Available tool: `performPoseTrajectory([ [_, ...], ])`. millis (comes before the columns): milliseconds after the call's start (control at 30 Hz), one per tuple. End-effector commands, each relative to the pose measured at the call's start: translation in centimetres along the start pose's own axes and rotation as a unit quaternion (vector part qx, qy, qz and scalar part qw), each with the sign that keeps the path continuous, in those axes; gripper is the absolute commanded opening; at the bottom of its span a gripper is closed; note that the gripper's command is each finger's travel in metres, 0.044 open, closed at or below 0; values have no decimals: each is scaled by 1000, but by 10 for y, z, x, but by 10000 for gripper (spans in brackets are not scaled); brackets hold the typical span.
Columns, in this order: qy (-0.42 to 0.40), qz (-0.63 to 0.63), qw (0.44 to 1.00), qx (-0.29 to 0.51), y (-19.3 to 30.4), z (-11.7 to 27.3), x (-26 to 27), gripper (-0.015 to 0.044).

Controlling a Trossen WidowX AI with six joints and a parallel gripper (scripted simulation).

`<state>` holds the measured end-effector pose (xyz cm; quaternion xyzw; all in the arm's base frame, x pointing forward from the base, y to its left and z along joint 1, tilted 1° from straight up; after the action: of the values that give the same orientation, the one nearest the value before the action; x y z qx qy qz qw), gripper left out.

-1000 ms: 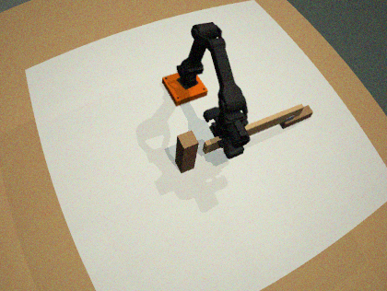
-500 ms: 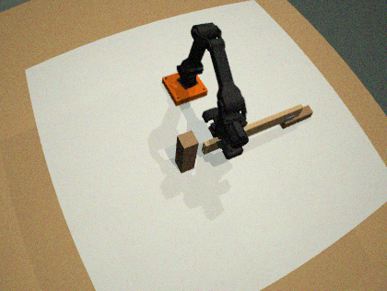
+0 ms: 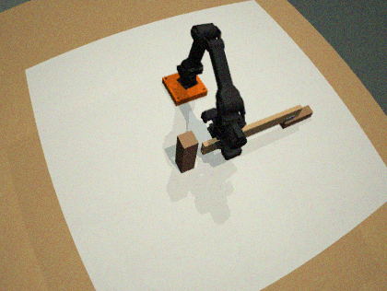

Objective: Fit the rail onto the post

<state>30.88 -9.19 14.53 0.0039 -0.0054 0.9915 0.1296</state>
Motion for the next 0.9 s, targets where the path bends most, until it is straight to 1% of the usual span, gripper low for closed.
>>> performPoseTrajectory([
  [0, 6, 2, 1000, 1, 2, 2, -2, 0],
  [867, 6, 2, 1000, 2, 10, 3, -3, 0],
])
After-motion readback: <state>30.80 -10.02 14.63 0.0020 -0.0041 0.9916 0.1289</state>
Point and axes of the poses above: the point midway between the two fingers, 35 mm back from their tips, its own z axis back along the fingers, its own x axis across the jaws, y = z × x, the point moved 9 cm from there along z, back along the fingers, and after that the axes turned 5 degrees about -z, right-handed, at the moved point
